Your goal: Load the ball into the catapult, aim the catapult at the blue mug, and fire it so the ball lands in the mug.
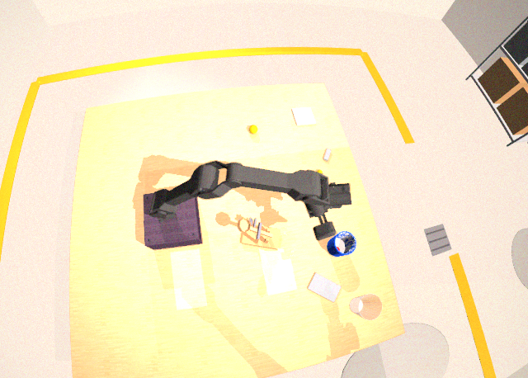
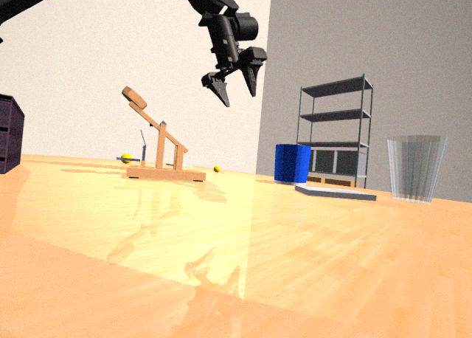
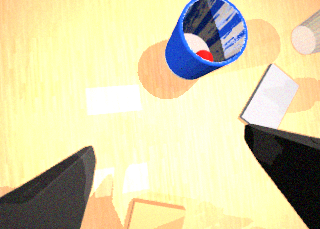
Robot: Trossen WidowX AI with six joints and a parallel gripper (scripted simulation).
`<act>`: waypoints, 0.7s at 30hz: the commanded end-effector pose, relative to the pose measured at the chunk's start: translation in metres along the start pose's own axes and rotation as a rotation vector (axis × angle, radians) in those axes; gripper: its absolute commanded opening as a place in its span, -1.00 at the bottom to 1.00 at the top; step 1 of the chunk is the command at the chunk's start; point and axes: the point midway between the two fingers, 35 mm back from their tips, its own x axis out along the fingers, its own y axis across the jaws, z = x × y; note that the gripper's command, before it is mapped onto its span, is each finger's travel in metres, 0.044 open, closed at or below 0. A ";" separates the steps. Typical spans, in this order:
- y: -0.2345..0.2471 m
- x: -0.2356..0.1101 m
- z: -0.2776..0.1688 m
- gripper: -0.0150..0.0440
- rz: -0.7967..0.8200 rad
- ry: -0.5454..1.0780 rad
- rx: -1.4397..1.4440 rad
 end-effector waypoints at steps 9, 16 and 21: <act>-0.084 -0.033 0.045 1.00 0.012 -0.264 0.265; -0.089 -0.035 0.047 1.00 0.012 -0.279 0.277; -0.089 -0.035 0.047 1.00 0.012 -0.279 0.277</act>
